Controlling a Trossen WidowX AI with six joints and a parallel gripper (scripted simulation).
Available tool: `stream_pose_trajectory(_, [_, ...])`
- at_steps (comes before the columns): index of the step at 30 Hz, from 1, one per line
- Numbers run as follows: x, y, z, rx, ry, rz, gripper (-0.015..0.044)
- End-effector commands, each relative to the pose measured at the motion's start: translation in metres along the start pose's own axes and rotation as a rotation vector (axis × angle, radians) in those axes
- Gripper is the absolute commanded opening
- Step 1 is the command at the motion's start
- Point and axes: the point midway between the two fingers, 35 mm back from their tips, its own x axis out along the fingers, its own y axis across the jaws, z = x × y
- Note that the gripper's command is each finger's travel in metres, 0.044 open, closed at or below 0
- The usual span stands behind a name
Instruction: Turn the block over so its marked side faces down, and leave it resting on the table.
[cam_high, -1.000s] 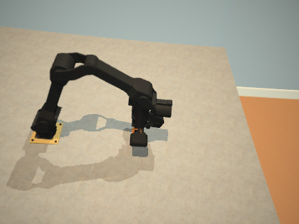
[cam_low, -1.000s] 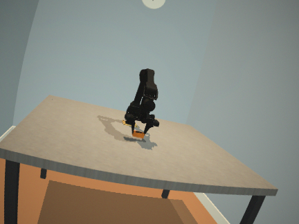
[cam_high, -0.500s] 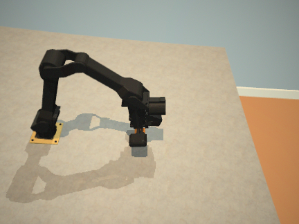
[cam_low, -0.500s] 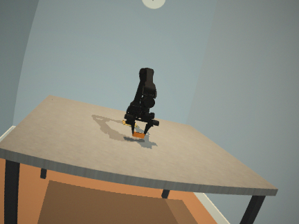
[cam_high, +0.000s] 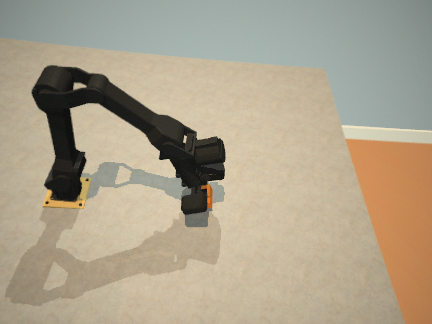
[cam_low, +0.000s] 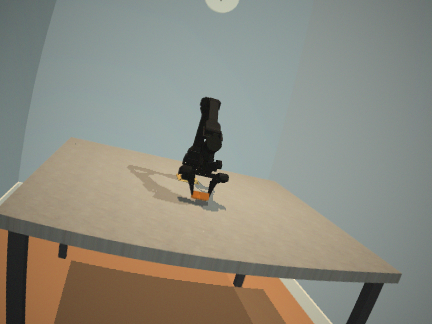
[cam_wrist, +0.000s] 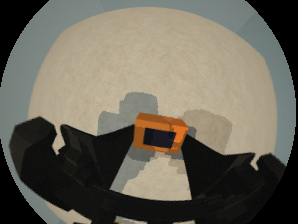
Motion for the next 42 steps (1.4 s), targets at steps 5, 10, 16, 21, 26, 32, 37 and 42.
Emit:
stream_pose_trajectory(5, [-0.004, 0.001, -0.004, -0.003, -0.133, 0.005, 0.0000])
stream_pose_trajectory(10, [-0.006, 0.001, -0.006, -0.004, -0.200, 0.004, 0.0000])
stream_pose_trajectory(16, [-0.004, 0.001, -0.006, -0.004, -0.212, 0.004, 0.0000])
stream_pose_trajectory(21, [0.009, 0.000, -0.003, -0.003, -0.282, 0.004, 0.0000])
stream_pose_trajectory(26, [0.020, 0.000, -0.001, -0.002, -0.354, 0.004, 0.0000])
stream_pose_trajectory(32, [0.029, 0.000, -0.001, -0.001, -0.440, 0.004, 0.0000])
stream_pose_trajectory(37, [0.033, -0.001, -0.003, -0.002, -0.512, 0.007, 0.0000])
stream_pose_trajectory(42, [0.034, -0.001, -0.006, -0.004, -0.584, 0.010, 0.0000])
